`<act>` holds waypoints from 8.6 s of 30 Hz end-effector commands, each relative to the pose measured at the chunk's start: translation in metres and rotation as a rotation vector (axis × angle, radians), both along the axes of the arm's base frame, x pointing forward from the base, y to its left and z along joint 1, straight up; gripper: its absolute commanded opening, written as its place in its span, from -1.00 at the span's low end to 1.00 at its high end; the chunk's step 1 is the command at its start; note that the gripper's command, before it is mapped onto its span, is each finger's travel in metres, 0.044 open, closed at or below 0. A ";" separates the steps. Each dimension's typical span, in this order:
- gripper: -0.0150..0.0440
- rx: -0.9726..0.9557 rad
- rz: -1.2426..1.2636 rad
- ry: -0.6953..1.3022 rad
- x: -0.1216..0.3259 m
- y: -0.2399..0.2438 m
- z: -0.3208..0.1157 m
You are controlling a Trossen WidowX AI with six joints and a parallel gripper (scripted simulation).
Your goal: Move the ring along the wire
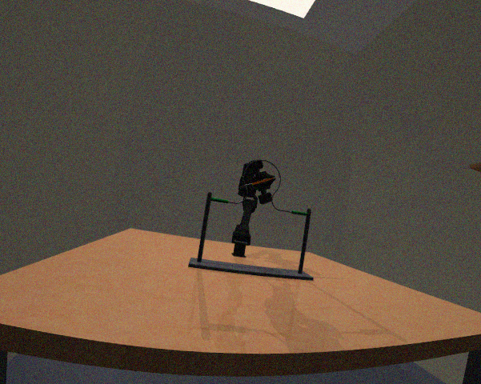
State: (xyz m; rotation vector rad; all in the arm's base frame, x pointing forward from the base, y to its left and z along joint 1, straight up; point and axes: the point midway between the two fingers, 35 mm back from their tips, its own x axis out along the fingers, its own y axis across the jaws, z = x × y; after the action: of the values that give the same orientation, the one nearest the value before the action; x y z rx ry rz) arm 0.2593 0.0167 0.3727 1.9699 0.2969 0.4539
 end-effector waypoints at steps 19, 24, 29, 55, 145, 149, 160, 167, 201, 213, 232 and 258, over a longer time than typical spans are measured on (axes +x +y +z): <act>-1.00 -0.190 0.013 0.043 0.001 -0.001 0.001; -1.00 -0.260 0.014 0.054 0.001 0.000 -0.002; -1.00 -0.331 0.014 0.064 0.001 0.000 -0.004; -1.00 -0.694 0.004 0.106 0.001 0.000 -0.018; -1.00 -1.933 -0.071 0.190 -0.001 -0.034 -0.051; -1.00 -1.988 -0.075 0.193 -0.001 -0.036 -0.051; -1.00 -2.138 -0.085 0.199 -0.001 -0.042 -0.051; -1.00 -2.234 -0.092 0.202 -0.002 -0.046 -0.051; -1.00 -2.700 -0.122 0.214 -0.003 -0.063 -0.043; -1.00 -2.865 -0.132 0.217 -0.003 -0.068 -0.039; -1.00 -3.126 -0.146 0.219 -0.004 -0.075 -0.031; -1.00 -3.485 -0.165 0.219 -0.004 -0.079 -0.017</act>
State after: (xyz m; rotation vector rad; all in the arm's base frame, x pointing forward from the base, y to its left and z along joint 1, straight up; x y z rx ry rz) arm 0.2553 -0.0627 0.3539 4.3523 -1.1351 1.5863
